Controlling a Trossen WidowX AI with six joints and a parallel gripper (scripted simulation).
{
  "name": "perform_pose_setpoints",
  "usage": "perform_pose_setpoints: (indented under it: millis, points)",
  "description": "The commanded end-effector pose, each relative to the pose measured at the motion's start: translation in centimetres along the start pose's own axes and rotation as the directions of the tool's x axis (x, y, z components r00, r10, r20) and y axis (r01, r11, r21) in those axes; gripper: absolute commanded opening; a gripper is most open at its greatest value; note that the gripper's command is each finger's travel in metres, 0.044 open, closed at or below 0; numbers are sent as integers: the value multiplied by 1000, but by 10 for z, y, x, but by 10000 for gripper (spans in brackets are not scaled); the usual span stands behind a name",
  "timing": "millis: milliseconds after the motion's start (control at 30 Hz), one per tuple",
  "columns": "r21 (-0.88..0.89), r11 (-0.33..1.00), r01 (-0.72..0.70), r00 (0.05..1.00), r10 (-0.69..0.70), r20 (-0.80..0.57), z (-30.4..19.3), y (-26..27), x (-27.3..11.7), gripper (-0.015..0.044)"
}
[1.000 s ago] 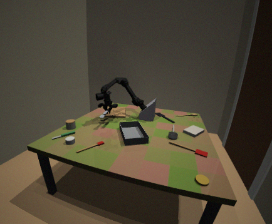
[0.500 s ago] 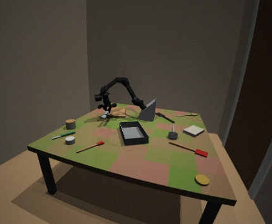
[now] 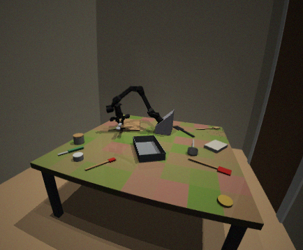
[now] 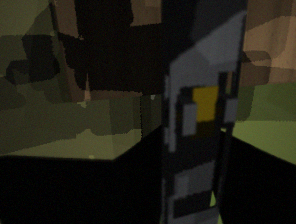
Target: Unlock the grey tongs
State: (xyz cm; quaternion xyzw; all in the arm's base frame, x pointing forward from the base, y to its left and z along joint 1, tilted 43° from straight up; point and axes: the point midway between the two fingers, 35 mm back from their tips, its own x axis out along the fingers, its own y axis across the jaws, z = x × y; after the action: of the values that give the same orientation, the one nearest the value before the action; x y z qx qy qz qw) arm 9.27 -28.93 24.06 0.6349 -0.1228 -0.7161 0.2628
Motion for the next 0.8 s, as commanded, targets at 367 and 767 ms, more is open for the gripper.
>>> perform_pose_setpoints:
  millis: [367,767]
  points:
    - [-116,993,-19,999,15,-34,55,0,-4,-150]
    - [-218,974,-52,998,44,-46,97,-5,-10,-150]
